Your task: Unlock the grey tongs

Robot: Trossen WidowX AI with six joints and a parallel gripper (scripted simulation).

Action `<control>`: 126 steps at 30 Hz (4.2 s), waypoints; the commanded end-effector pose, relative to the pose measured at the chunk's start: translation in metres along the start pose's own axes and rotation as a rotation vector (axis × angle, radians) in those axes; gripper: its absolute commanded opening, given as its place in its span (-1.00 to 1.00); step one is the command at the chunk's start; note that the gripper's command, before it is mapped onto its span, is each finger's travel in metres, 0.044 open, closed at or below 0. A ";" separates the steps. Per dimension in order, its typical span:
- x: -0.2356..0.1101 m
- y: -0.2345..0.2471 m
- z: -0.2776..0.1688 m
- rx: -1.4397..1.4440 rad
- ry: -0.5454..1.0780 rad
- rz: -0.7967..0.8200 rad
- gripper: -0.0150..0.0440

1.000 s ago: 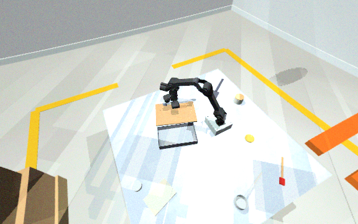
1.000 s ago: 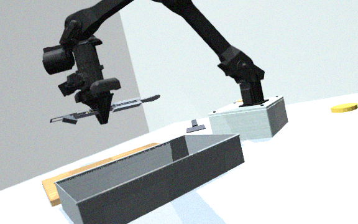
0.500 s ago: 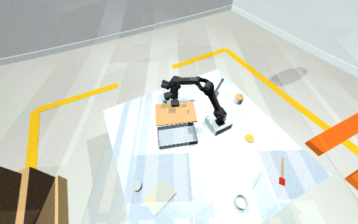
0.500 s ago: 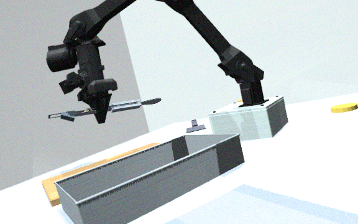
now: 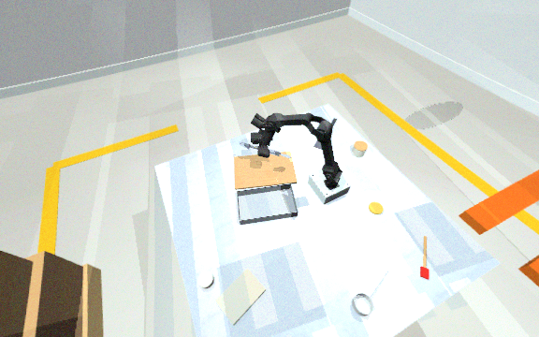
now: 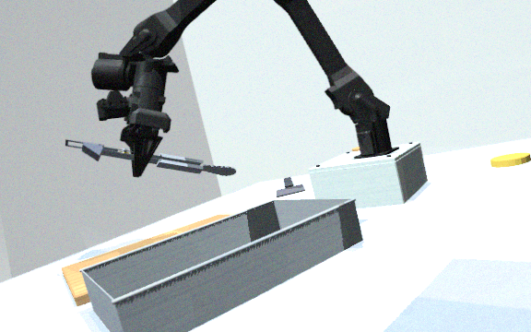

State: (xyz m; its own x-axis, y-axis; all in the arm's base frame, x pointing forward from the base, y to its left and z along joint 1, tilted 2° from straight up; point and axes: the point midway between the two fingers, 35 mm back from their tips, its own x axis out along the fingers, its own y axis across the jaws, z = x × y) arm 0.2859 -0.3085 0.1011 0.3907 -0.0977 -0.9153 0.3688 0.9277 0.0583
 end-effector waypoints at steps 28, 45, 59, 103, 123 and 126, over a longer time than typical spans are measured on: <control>-0.065 0.002 -0.001 -0.035 -0.662 0.036 -1.00; -0.087 0.013 -0.012 -0.101 -0.817 0.038 -1.00; -0.087 0.013 -0.012 -0.101 -0.817 0.038 -1.00; -0.035 -0.004 0.007 0.012 -0.420 0.027 -1.00; -0.003 0.000 0.001 0.007 -0.049 0.006 -1.00; 0.000 0.001 -0.001 -0.001 0.009 0.002 -1.00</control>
State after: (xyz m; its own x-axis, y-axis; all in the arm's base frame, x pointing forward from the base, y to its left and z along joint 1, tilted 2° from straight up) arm 0.2842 -0.3065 0.1001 0.4311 -0.0988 -0.8969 0.3760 0.9233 0.0790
